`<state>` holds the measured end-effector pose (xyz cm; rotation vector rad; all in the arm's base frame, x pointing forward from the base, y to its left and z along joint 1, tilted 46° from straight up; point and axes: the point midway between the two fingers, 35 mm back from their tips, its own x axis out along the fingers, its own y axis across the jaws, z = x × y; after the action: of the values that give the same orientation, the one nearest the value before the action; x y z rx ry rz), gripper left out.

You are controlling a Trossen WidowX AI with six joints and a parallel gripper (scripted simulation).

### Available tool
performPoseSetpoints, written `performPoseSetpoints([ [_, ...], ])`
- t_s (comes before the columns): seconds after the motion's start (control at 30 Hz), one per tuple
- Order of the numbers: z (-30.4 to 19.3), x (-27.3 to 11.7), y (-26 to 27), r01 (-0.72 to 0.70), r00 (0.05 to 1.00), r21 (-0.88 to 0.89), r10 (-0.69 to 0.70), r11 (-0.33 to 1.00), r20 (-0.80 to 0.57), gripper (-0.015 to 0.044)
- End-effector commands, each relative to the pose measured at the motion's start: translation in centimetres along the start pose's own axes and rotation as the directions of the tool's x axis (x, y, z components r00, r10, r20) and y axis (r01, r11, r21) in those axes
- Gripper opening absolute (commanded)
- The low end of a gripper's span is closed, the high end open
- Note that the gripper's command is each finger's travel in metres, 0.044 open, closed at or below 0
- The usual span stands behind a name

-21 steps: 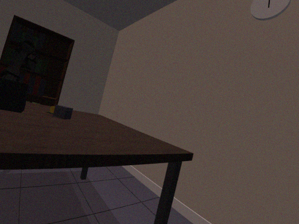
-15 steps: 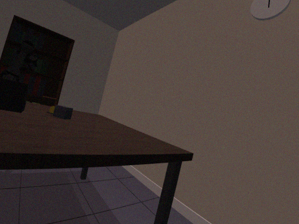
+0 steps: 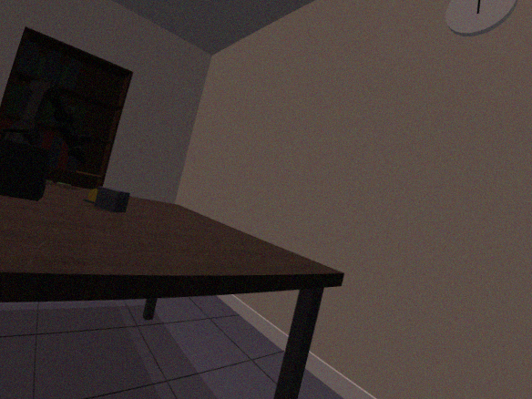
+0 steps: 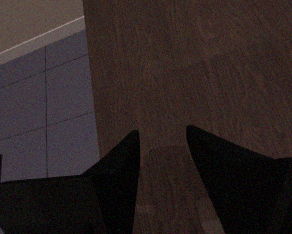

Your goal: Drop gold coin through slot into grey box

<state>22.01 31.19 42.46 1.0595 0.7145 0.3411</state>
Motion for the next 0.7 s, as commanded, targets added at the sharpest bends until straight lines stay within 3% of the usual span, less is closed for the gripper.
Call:
performPoseSetpoints([
  [0.0, 2.3, 3.9, -5.9, 0.178, 0.983, -0.080, -0.181, 0.981, -0.029, 0.0161],
  [0.2, 6.2, 6.8, -15.3, 0.401, 0.902, -0.120, -0.415, 0.908, -0.121, 0.0161],
  [0.37, 9.1, 6.7, -23.5, 0.542, 0.799, -0.083, -0.543, 0.836, -0.259, 0.0161],
  [0.5, 10.6, 5.1, -29.5, 0.612, 0.726, 0.001, -0.561, 0.791, -0.399, 0.0161],
  [0.67, 11.7, 2.4, -35.1, 0.638, 0.692, 0.164, -0.468, 0.752, -0.549, 0.0161],
])
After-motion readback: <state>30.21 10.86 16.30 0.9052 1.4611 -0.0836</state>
